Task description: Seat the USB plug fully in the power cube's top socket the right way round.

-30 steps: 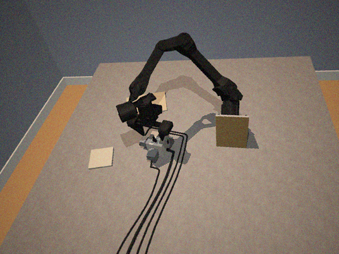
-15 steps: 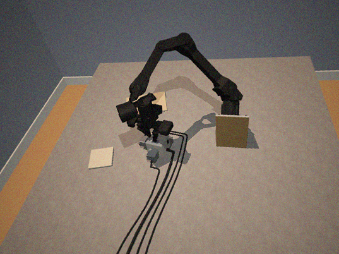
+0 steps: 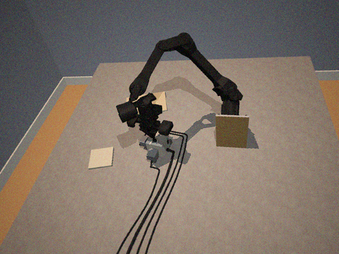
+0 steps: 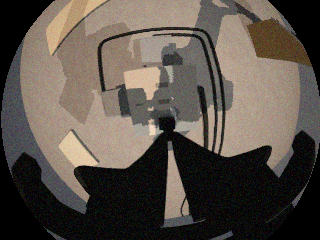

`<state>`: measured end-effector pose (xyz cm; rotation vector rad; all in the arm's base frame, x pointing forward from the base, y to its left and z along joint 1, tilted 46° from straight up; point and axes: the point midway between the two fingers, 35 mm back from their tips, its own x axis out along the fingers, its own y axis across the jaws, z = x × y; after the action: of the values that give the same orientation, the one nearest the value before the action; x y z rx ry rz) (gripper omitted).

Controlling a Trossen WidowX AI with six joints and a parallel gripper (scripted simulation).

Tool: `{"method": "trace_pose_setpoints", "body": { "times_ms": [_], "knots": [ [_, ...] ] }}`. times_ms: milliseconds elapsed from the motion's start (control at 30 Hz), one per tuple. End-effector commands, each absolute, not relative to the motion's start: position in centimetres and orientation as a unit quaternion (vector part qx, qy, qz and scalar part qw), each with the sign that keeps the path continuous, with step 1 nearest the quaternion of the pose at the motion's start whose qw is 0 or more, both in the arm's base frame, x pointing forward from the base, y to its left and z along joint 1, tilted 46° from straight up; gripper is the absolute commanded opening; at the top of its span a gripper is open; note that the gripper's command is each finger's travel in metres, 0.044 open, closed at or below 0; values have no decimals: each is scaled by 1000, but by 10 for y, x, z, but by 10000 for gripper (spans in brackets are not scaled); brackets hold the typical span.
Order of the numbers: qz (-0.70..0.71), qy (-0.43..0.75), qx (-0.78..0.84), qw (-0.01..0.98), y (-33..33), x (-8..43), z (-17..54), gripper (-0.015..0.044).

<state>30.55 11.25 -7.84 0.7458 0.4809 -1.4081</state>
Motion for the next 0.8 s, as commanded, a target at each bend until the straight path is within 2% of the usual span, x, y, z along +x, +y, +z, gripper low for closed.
{"method": "trace_pose_setpoints", "body": {
  "times_ms": [0, 767],
  "knots": [
    [-626, 214, 332, 673, 113, 306, -78, 0],
    [-626, 214, 331, 673, 121, 304, -70, 0]
  ]
}}
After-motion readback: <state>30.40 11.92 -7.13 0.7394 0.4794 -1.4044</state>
